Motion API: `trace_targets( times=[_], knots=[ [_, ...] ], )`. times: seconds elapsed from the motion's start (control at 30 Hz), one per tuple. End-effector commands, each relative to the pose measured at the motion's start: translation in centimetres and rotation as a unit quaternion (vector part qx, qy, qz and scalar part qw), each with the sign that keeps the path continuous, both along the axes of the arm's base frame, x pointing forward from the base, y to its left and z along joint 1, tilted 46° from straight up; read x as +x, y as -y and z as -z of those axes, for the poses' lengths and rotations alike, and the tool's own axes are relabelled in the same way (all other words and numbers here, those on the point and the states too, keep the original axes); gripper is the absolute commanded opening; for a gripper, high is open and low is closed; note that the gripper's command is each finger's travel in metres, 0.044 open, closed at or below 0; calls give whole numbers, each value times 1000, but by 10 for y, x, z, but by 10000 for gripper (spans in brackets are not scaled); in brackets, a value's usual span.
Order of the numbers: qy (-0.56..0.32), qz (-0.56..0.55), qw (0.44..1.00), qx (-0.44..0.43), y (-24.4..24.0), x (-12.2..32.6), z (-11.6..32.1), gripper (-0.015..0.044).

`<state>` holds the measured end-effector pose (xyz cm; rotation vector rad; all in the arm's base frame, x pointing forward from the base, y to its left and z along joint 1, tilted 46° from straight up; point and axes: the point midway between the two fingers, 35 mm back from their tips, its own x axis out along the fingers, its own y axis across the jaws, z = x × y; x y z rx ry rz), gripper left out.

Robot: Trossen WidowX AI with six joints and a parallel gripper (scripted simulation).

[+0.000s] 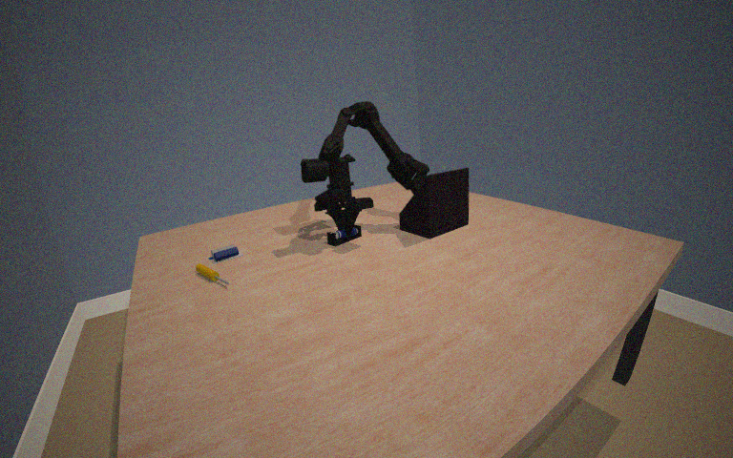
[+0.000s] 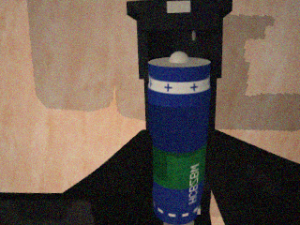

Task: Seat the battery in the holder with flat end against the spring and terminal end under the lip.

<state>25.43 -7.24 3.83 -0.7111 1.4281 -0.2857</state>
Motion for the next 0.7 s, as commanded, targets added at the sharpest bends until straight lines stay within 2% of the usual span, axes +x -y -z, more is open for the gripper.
trace_targets(
  times=[0.0, 0.67],
  knots=[
    [-14, 9, 1000, -5, 1, -2, 1, 72],
    [-44, 35, 998, -11, 2, 4, 2, 72]
  ],
)
